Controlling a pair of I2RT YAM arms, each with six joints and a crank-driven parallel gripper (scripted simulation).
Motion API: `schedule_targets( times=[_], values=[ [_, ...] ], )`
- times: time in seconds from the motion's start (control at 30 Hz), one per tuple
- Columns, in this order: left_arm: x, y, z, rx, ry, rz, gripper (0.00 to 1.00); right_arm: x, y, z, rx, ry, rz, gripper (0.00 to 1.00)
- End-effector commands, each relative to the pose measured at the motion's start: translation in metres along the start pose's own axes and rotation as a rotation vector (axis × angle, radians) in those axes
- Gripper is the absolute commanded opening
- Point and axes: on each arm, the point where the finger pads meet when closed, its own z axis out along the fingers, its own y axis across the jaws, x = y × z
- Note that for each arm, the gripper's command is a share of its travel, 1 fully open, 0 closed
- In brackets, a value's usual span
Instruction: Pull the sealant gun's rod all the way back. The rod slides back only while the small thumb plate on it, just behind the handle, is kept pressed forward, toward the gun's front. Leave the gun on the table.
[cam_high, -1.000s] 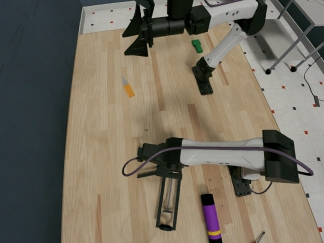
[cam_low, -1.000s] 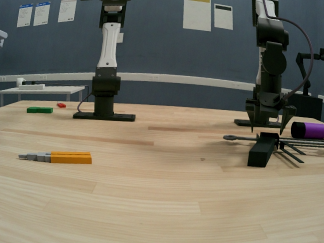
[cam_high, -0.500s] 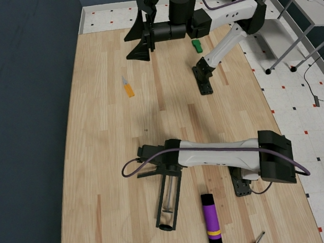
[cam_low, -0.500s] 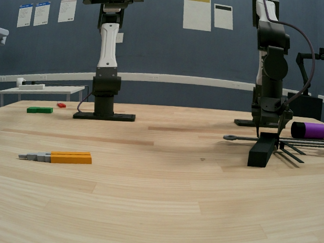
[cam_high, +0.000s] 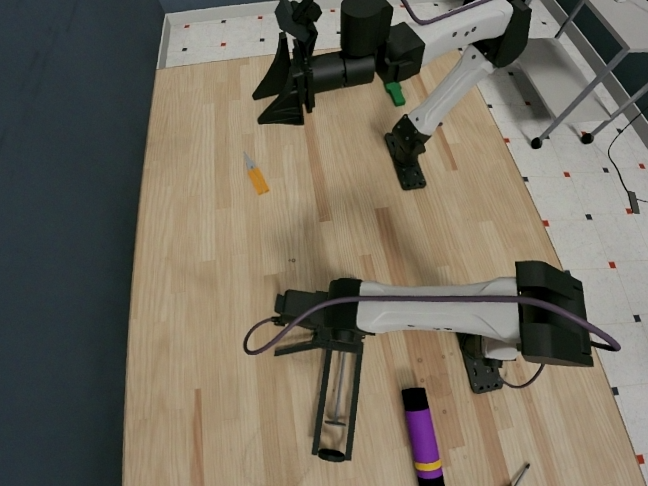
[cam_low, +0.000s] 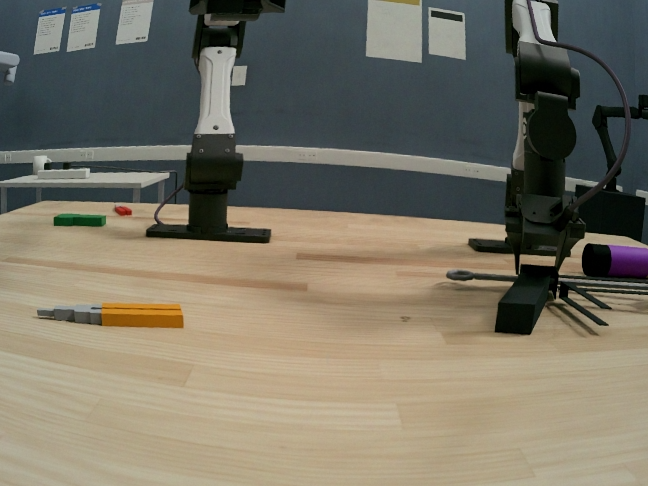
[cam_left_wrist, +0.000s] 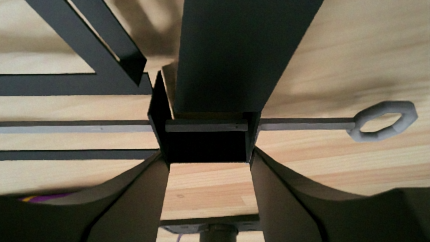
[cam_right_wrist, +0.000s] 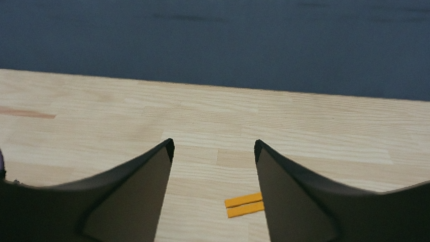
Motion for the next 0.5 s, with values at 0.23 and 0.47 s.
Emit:
schedule_targets(
  times=[0.23, 0.47],
  values=[
    [-0.006, -0.002, 0.000, 0.005, -0.029, 0.002, 0.55, 0.124, 0.125, -0.032, -0.533, 0.399, -0.055, 0.65],
    [-0.006, -0.002, 0.000, 0.005, -0.029, 0.002, 0.55, 0.179, 0.199, -0.064, -0.785, 0.538, -0.101, 0.65]
  ],
)
